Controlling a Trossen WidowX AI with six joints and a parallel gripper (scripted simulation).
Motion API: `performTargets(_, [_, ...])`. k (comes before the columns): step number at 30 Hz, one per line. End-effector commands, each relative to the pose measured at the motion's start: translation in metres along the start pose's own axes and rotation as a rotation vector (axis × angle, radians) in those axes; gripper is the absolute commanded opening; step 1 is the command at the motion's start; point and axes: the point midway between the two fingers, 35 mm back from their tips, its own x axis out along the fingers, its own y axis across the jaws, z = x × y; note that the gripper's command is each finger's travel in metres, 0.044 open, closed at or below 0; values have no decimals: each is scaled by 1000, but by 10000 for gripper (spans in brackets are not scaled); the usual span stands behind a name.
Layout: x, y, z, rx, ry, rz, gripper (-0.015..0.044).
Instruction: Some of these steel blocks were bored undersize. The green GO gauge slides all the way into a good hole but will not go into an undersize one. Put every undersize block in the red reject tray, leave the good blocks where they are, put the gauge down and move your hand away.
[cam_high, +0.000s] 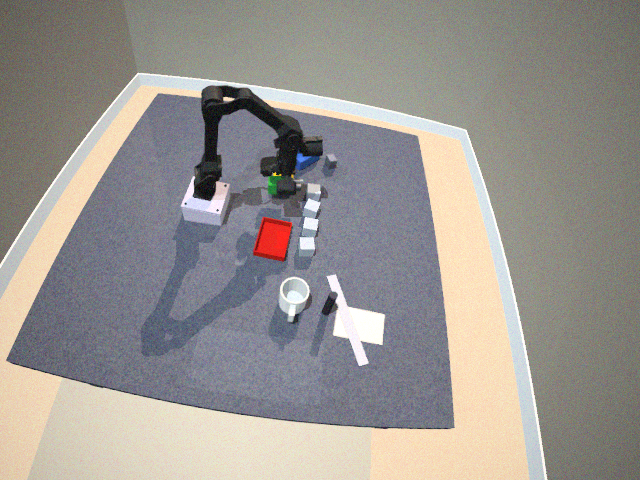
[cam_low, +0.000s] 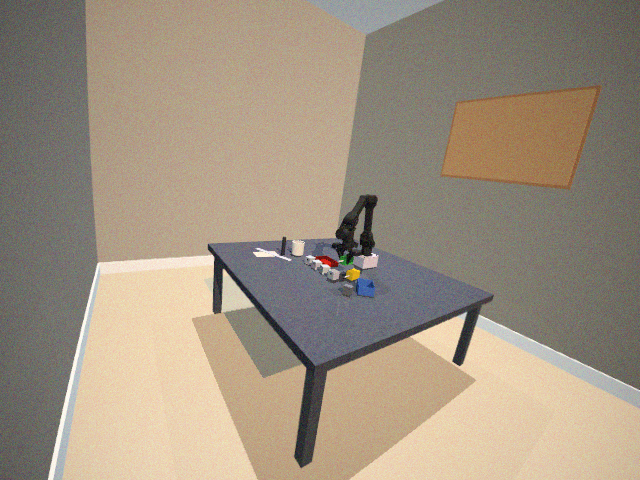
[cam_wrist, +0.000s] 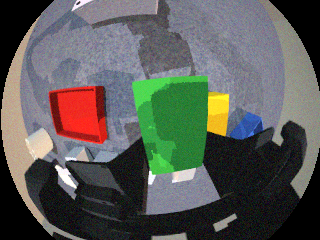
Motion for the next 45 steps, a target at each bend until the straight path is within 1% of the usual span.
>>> performTargets(1, [12, 1, 2, -6, -7, 5, 0])
performTargets(15, [43, 1, 5, -6, -8, 5, 0])
performTargets(35, [59, 2, 5, -6, -8, 5, 0])
performTargets(45, [57, 1, 3, -2, -4, 2, 263])
